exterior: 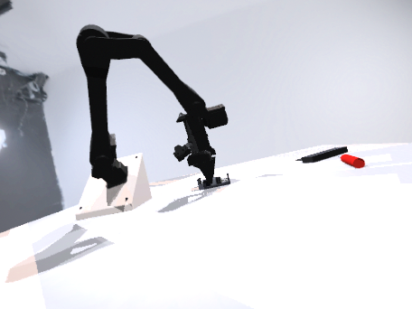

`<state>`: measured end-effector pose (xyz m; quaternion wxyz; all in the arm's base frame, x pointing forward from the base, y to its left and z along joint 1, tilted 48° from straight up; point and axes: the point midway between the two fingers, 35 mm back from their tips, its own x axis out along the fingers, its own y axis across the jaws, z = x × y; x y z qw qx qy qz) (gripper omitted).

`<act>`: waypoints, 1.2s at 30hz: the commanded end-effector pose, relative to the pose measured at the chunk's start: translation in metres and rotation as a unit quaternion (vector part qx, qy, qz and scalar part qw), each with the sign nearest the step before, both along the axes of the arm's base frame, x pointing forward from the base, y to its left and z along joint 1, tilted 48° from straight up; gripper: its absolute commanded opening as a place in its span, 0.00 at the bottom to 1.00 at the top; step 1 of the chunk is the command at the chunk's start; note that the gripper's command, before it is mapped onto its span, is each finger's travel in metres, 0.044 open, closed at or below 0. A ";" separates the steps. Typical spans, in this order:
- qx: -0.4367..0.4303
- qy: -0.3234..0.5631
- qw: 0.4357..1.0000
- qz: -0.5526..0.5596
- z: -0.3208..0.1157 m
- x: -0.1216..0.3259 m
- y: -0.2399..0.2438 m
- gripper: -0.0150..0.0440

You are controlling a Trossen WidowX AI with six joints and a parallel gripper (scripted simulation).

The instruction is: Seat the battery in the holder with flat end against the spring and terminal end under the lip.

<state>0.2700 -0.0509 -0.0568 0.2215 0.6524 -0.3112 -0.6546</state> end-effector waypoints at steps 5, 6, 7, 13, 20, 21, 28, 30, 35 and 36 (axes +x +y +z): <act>0.000 -0.002 1.000 0.001 0.004 0.002 0.005 0.59; 0.001 -0.003 1.000 0.001 0.007 0.003 0.009 0.64; 0.002 -0.003 1.000 0.001 0.012 0.005 0.014 0.68; 0.005 -0.005 1.000 -0.002 0.051 0.011 0.056 0.95; 0.005 -0.005 1.000 -0.002 0.055 0.012 0.061 1.00; 0.005 -0.005 1.000 -0.002 0.055 0.012 0.061 1.00; 0.005 -0.005 1.000 -0.002 0.055 0.012 0.061 1.00; 0.005 -0.005 1.000 -0.002 0.055 0.012 0.061 1.00; 0.005 -0.005 1.000 -0.002 0.055 0.012 0.061 1.00; 0.005 -0.005 1.000 -0.002 0.055 0.012 0.061 1.00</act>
